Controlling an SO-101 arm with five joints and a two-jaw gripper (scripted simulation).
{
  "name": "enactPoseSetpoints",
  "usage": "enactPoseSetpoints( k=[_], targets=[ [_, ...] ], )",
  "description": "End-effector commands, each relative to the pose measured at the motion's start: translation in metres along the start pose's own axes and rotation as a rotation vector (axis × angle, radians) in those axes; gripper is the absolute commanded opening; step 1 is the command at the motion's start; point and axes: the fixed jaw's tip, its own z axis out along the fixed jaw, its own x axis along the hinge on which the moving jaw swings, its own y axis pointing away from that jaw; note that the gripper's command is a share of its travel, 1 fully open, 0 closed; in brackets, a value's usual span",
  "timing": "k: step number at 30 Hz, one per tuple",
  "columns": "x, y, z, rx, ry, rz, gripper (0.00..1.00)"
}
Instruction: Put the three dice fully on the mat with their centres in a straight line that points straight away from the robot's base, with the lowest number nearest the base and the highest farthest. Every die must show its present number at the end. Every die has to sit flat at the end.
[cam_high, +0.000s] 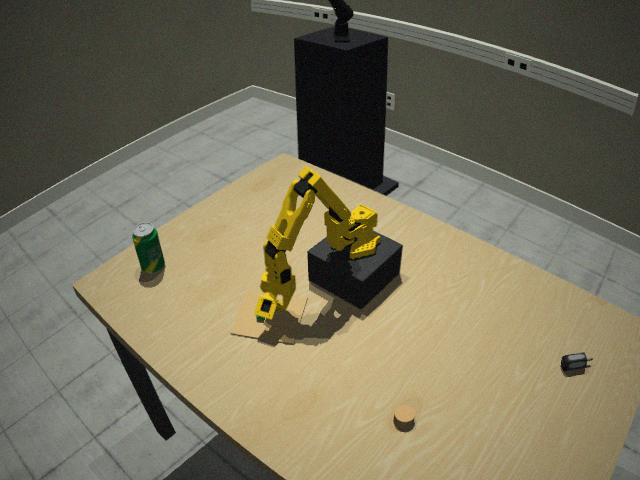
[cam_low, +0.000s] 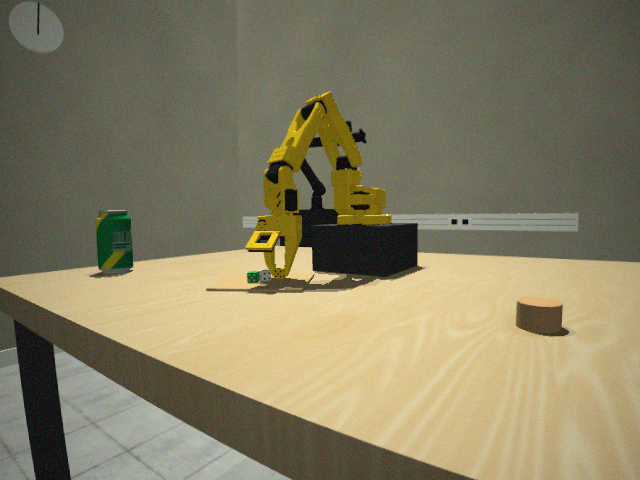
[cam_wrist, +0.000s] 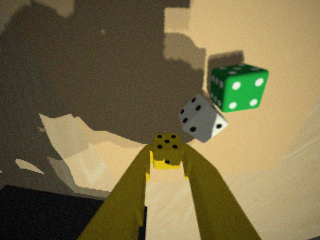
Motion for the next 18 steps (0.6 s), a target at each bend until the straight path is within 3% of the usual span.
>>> enactPoseSetpoints(
  k=[1, 18],
  targets=[
    [-0.002, 0.0007, 0.0016, 0.0, -0.003, 0.001, 0.05],
    [-0.0019, 0.0007, 0.0016, 0.0, -0.003, 0.001, 0.11]
  ],
)
